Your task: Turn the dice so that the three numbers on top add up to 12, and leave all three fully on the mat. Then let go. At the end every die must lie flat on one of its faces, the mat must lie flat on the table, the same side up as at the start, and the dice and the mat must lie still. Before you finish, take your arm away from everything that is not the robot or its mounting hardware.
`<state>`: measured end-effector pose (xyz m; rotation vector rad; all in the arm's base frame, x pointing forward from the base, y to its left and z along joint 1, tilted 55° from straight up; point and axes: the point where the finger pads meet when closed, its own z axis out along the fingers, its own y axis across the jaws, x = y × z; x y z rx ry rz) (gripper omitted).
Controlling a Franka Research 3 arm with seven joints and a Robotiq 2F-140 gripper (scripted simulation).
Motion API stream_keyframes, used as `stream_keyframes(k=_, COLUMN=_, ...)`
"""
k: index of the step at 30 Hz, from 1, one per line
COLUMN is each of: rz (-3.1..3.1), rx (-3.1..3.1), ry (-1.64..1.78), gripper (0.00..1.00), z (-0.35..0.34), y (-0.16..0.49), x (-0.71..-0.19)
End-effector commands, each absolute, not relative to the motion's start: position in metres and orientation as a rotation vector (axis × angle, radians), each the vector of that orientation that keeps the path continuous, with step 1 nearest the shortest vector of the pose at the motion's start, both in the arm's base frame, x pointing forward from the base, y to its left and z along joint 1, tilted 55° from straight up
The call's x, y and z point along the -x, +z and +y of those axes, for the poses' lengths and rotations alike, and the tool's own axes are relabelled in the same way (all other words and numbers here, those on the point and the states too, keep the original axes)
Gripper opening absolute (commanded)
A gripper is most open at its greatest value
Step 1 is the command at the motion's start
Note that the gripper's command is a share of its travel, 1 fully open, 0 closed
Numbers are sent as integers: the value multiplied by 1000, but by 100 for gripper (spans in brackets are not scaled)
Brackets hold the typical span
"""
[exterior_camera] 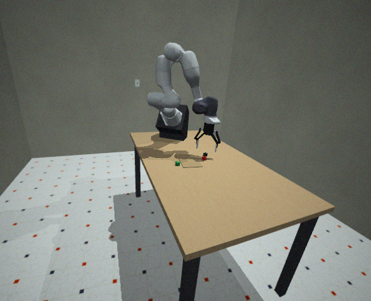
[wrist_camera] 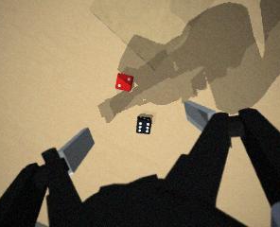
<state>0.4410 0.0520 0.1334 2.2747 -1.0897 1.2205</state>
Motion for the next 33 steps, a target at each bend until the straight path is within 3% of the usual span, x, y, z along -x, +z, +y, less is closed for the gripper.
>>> stream_keyframes(k=1, rz=-1162, rx=-2259, ry=1247, gripper=100, z=59, y=120, x=-434)
stream_keyframes(k=33, rz=-1162, rx=-2259, ry=1247, gripper=100, z=63, y=112, x=-430)
